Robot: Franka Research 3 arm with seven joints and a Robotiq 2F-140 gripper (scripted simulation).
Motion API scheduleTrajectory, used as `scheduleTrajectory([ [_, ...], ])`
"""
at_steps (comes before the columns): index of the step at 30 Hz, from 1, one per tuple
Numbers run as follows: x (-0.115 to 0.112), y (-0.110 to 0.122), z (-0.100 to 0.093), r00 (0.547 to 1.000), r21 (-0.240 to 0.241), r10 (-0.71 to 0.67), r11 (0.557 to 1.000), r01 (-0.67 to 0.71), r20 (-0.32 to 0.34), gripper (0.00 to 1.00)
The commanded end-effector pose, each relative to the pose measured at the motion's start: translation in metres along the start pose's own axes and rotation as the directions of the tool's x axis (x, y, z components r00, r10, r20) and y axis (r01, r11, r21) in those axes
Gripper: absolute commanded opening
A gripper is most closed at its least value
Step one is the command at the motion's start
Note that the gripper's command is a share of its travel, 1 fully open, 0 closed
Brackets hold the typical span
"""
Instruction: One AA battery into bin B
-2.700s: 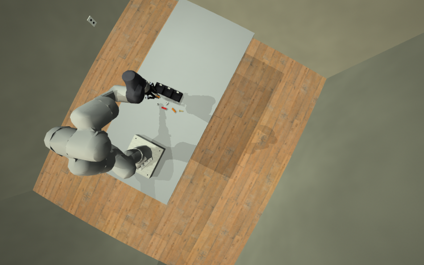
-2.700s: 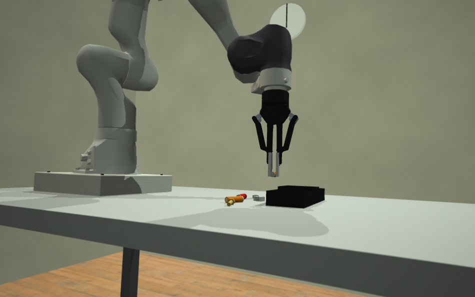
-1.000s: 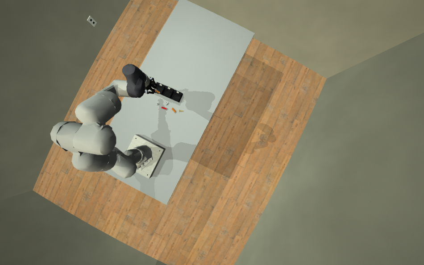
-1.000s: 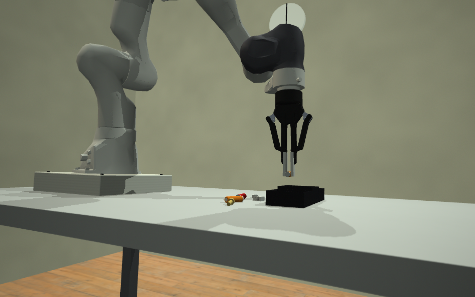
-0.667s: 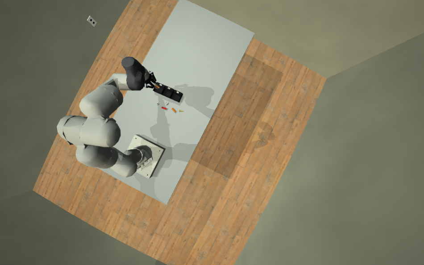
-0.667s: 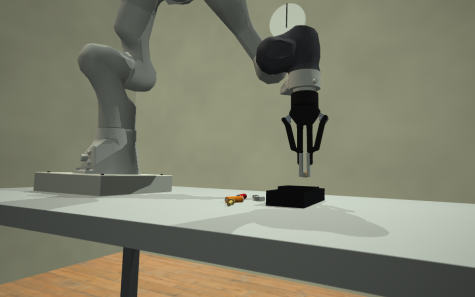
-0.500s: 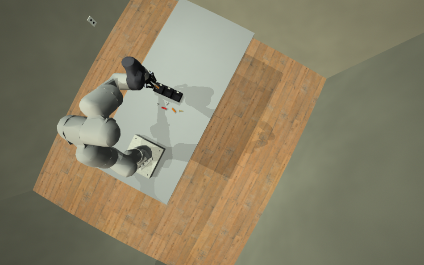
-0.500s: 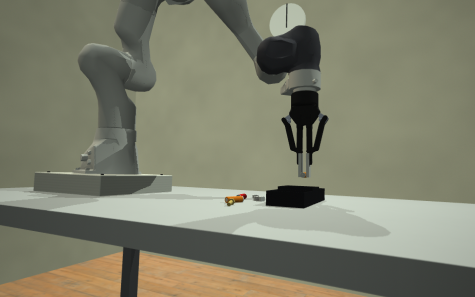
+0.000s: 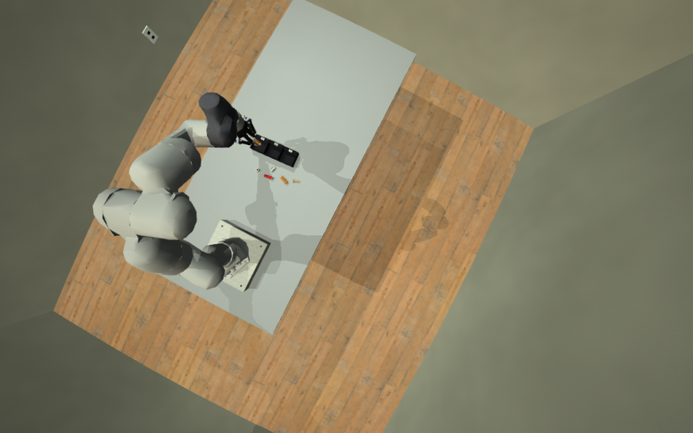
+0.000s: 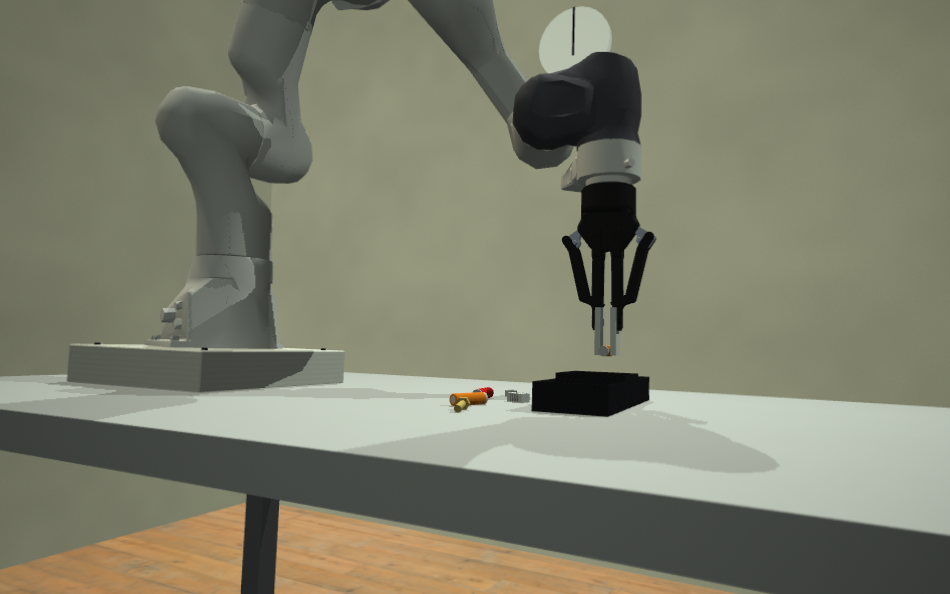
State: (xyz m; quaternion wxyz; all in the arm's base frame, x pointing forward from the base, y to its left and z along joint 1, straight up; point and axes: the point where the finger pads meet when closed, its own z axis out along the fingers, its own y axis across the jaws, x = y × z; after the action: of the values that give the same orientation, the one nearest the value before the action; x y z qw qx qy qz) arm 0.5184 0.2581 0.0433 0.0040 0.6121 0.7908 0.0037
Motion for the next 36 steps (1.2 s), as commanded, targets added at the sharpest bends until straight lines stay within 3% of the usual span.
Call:
scheduleTrajectory([
  [1,0.0,-0.001,0.0,1.0,0.003,0.012,1.0,-0.012,0.001,0.05],
  [25,0.0,-0.001,0.044,1.0,0.003,0.012,1.0,-0.012,0.001,0.05],
  [36,0.0,0.002,0.044,1.0,0.003,0.012,1.0,-0.012,0.001,0.05],
])
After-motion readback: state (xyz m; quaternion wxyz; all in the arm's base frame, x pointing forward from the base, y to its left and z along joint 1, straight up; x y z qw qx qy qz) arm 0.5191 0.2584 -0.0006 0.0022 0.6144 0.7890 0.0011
